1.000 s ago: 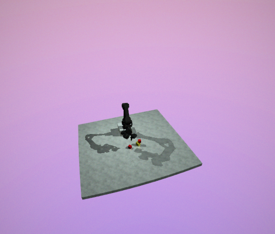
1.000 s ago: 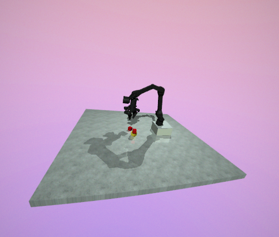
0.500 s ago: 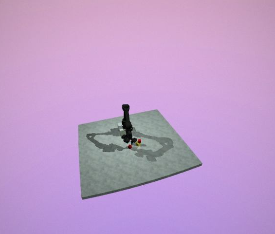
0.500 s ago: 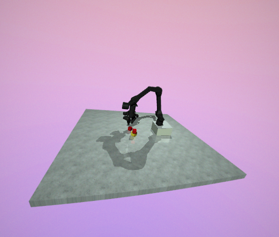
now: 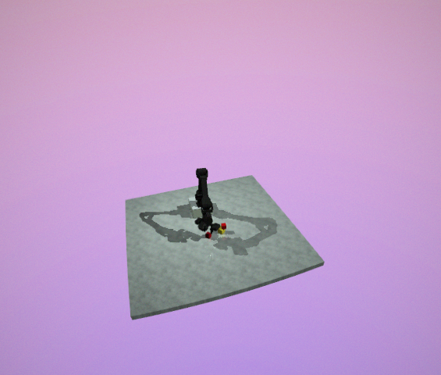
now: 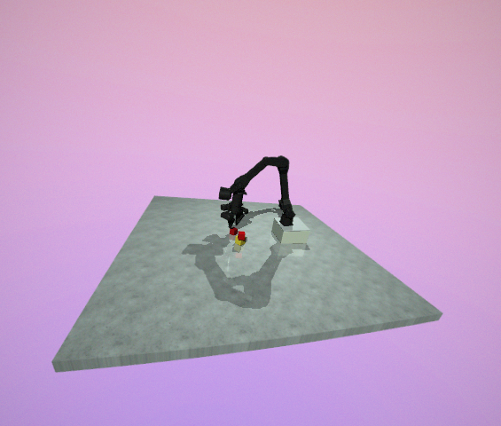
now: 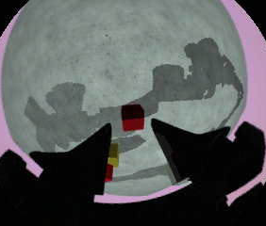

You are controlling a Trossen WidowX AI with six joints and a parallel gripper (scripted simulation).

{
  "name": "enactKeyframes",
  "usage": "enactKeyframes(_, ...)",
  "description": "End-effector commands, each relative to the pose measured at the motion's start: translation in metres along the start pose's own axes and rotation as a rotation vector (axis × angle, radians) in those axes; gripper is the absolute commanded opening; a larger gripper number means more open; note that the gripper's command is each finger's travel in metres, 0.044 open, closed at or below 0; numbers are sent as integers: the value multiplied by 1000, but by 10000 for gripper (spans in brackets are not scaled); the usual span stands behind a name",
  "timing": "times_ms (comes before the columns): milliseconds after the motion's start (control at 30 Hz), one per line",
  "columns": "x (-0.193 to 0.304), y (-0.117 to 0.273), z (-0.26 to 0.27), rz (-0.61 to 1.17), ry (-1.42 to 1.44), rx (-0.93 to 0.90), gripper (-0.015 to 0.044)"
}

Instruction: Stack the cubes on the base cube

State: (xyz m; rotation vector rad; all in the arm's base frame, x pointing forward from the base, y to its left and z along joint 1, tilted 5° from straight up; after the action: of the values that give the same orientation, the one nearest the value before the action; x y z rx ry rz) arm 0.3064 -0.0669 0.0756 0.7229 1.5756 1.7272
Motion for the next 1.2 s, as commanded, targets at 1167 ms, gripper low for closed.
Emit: enactKeyframes(1167, -1, 2, 1, 18, -6, 11, 105)
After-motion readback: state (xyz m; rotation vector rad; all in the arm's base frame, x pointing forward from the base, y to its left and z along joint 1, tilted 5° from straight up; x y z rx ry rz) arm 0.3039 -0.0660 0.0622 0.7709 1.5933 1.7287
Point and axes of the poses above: the point midway between the two fingers, 35 mm back from their tips, its own y axis back along the fingers, its own z axis across the jaws, x = y × z, the point moved 6 cm from there along y, back along the fingers, and after that the axes turned 3 degrees about y, right-handed, at the moved point
